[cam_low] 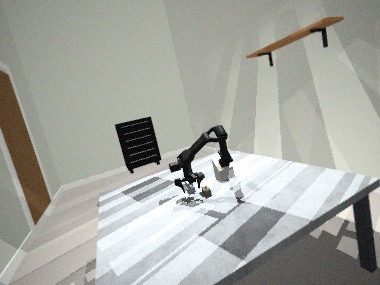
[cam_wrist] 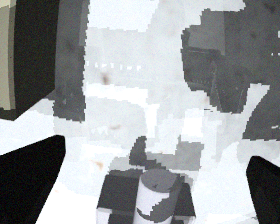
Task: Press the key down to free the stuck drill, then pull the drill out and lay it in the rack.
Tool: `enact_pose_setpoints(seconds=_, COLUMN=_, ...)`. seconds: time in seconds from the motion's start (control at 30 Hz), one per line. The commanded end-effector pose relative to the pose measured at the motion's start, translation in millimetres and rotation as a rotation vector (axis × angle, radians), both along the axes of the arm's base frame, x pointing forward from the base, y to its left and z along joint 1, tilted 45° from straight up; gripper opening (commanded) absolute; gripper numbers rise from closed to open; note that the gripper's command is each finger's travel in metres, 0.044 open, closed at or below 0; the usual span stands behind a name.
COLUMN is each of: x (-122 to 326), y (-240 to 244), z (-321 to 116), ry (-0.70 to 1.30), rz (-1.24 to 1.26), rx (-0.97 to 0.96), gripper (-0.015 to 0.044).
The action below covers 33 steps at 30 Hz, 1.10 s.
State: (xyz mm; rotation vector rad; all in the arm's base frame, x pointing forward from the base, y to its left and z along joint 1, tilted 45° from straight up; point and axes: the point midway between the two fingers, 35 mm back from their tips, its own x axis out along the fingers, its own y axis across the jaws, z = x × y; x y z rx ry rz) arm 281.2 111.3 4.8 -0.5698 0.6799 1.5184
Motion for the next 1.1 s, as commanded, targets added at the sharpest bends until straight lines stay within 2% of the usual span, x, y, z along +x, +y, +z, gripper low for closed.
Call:
enact_pose_setpoints(seconds=0.0, x=-2.6, y=2.9, z=-4.8, ry=0.013, rz=-0.002, rx=0.005, gripper=0.0440)
enact_pose_setpoints(seconds=0.03, x=-2.6, y=2.9, z=-4.8, ry=0.013, rz=-0.002, rx=0.005, gripper=0.0440)
enact_pose_setpoints(seconds=0.53, x=-0.7, y=1.1, z=-1.8, ry=0.002, rz=0.001, rx=0.000, gripper=0.0046)
enact_pose_setpoints(seconds=0.77, x=-0.7, y=1.1, z=-1.8, ry=0.002, rz=0.001, rx=0.000, gripper=0.0000)
enact_pose_setpoints(seconds=1.07, x=-1.1, y=5.9, z=2.8, ry=0.013, rz=-0.002, rx=0.005, gripper=0.0000)
